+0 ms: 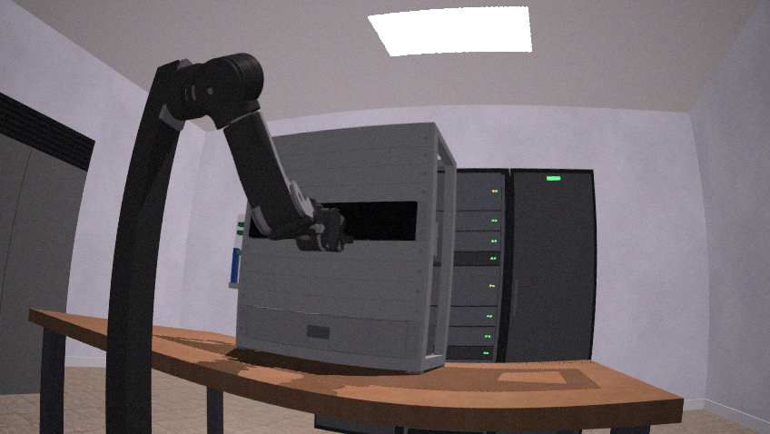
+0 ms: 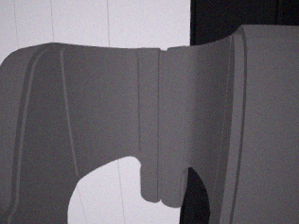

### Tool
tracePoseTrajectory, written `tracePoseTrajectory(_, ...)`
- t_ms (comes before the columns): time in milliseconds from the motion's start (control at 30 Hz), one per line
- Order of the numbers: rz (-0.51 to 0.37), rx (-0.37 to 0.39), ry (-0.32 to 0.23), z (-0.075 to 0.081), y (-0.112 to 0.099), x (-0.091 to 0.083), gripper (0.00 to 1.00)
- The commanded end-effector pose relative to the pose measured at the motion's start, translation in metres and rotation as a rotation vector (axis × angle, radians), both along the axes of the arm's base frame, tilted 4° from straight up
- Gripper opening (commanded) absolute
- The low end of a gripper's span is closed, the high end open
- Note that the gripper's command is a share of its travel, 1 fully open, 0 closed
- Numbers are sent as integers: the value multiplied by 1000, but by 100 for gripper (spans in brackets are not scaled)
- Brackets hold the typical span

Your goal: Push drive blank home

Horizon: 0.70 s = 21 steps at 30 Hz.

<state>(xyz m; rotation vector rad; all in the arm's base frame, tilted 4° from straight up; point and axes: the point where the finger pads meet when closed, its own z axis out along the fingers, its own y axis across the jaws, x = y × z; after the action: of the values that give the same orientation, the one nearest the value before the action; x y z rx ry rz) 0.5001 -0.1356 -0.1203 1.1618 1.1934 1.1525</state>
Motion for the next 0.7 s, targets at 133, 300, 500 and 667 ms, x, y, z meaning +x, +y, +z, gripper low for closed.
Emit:
tracePoseTrajectory(133,36,1,-28,10,11,1,0)
tracePoseTrajectory(300,36,1,-28,10,11,2,0)
tracePoseTrajectory(500,35,1,-27,10,12,4,0)
tracePoseTrajectory(667,36,1,-28,11,13,4,0)
